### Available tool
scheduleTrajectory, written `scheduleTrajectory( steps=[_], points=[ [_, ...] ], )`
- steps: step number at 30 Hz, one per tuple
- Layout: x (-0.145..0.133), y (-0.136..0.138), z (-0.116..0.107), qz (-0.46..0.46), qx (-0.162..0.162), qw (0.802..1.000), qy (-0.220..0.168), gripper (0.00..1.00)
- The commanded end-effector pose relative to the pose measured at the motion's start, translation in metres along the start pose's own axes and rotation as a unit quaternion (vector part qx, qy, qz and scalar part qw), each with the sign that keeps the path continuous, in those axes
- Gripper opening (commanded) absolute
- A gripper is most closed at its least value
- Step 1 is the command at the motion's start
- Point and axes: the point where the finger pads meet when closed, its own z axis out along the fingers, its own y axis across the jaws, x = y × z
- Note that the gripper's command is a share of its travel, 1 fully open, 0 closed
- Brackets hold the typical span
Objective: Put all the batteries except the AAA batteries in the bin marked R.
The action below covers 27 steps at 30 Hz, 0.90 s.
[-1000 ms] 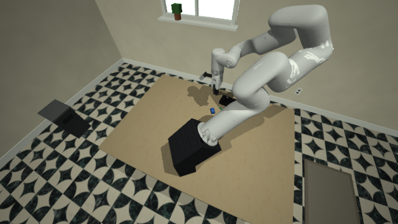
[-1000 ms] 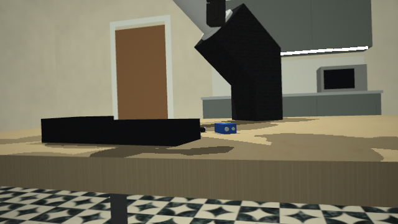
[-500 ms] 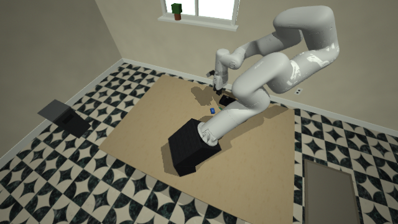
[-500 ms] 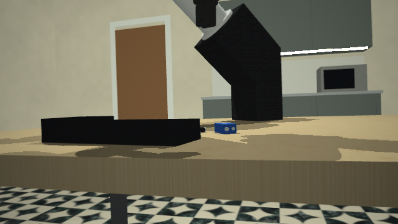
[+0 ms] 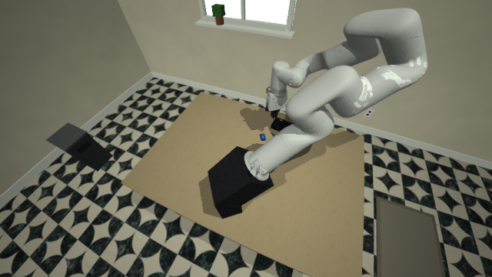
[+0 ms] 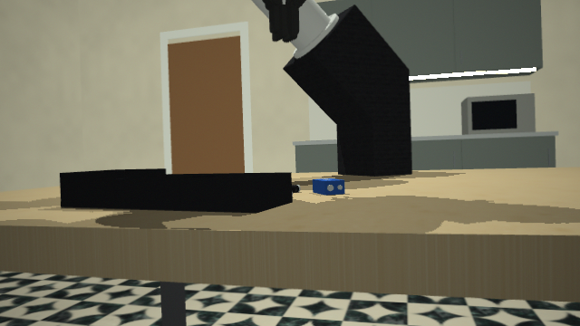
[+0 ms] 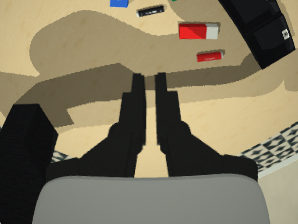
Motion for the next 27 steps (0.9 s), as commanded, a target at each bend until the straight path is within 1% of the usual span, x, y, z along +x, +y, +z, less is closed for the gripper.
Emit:
scheduleTrajectory(
  steps=[1, 3, 5, 6, 10, 15, 20, 22, 23, 27],
  points=[
    [-0.004, 0.008, 0.000, 0.078, -0.003, 0.997, 0.008, 0.07],
    [-0.004, 0.008, 0.000, 0.108, -0.002, 0.994, 0.009, 0.07],
    [-0.004, 0.008, 0.000, 0.108, -0.002, 0.994, 0.009, 0.07],
    [-0.007, 0.012, 0.000, 0.145, -0.002, 0.989, 0.012, 0.07],
    [-0.009, 0.016, 0.000, 0.196, -0.001, 0.981, 0.013, 0.07],
    [-0.015, 0.023, 0.000, 0.267, 0.001, 0.964, 0.016, 0.07],
    [-0.018, 0.026, 0.000, 0.337, 0.002, 0.941, 0.019, 0.07],
    [-0.018, 0.026, 0.000, 0.337, 0.002, 0.941, 0.019, 0.07],
    [-0.017, 0.026, 0.000, 0.353, 0.002, 0.935, 0.021, 0.07],
    [-0.018, 0.026, 0.000, 0.353, 0.002, 0.935, 0.021, 0.07]
  ],
)
